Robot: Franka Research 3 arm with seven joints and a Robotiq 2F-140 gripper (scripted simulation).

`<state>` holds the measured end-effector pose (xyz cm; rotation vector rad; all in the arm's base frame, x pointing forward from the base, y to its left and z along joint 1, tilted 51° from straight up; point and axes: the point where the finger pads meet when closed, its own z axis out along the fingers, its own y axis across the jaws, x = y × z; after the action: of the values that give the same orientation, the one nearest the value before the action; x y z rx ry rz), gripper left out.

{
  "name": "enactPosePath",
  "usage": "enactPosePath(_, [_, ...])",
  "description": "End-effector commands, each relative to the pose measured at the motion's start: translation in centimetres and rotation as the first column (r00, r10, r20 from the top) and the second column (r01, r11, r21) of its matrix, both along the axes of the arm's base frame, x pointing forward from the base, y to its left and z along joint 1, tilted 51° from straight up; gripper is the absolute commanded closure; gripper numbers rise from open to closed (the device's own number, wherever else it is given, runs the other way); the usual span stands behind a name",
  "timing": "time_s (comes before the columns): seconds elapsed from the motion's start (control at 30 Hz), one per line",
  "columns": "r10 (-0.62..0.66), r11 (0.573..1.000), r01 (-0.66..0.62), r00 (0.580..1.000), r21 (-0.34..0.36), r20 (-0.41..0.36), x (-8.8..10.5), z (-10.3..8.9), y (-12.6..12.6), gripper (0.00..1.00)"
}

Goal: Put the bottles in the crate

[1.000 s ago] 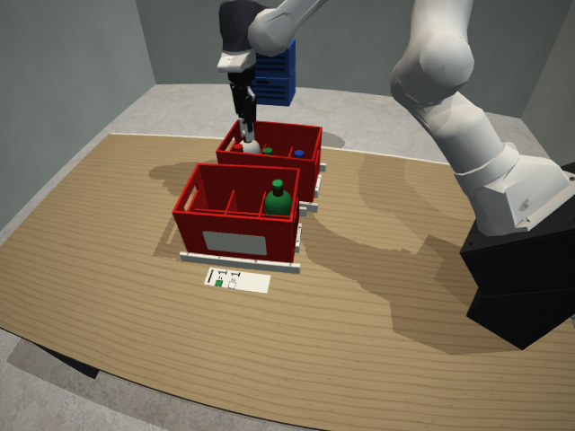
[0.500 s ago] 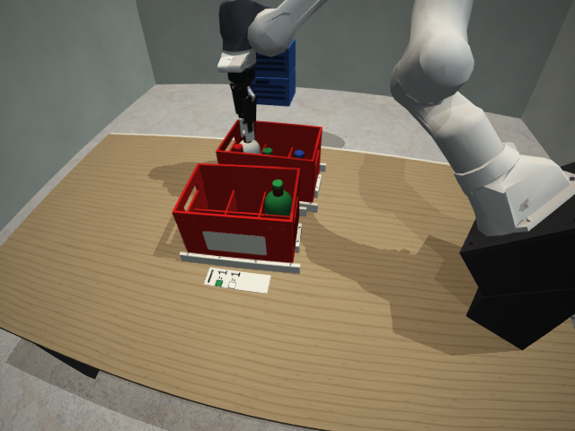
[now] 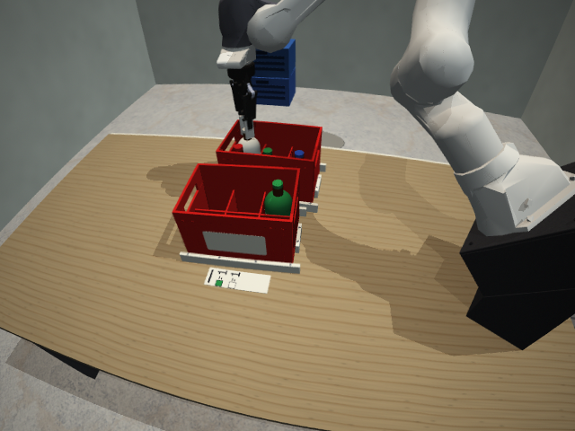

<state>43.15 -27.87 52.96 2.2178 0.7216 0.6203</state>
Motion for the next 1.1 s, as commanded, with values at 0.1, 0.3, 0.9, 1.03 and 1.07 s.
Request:
enactPosePath(0.1, [-0.001, 1.000, 0.001, 1.000, 0.000, 0.001, -0.8, 0.9, 0.6, 1.00])
enactPosePath(0.3, [-0.001, 1.000, 0.001, 1.000, 0.000, 0.001, -1.2, 1.3, 0.9, 1.00])
enactPosePath(0.9, [-0.001, 1.000, 0.001, 1.000, 0.000, 0.001, -2.9, 3.0, 2.1, 1.00])
enactPosePath(1.03, [-0.001, 1.000, 0.001, 1.000, 0.000, 0.001, -3.3, 3.4, 2.5, 1.00])
enactPosePath(1.07, [-0.001, 1.000, 0.001, 1.000, 0.000, 0.001, -3.4, 3.5, 2.5, 1.00])
